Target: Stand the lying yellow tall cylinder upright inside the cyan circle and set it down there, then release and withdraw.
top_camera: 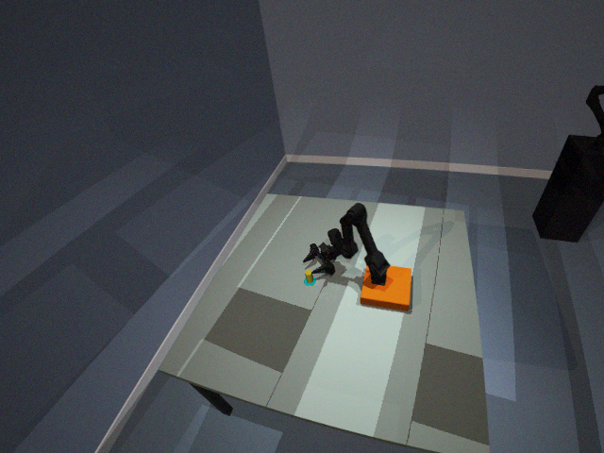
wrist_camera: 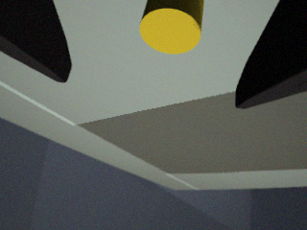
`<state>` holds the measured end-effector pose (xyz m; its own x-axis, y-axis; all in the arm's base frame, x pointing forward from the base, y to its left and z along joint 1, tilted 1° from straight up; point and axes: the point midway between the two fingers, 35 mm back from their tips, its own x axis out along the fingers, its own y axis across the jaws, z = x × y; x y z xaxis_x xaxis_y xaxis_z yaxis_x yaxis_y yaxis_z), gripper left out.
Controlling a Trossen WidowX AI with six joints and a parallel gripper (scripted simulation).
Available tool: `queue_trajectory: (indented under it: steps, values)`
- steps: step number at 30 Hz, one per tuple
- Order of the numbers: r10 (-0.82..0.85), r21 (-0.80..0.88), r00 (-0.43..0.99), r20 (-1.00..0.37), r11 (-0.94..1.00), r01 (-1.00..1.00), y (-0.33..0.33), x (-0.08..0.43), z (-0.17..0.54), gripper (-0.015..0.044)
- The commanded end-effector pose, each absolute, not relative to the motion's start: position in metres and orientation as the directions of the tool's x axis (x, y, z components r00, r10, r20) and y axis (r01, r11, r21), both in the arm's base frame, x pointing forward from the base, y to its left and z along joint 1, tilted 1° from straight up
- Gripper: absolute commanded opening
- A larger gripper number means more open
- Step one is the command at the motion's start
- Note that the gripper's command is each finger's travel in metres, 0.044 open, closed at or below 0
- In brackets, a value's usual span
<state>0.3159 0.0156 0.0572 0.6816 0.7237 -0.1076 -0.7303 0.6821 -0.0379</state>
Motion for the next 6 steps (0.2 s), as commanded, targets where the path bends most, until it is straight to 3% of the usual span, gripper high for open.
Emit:
queue_trajectory:
  steps: [1, 6]
  values:
    - [0.72, -0.032, 0.686, -0.105, 0.687, -0.726, 0.016, 0.316, 0.074, 0.04]
    - [0.718, -0.029, 0.688, -0.101, 0.689, -0.724, 0.018, 0.314, 0.093, 0.04]
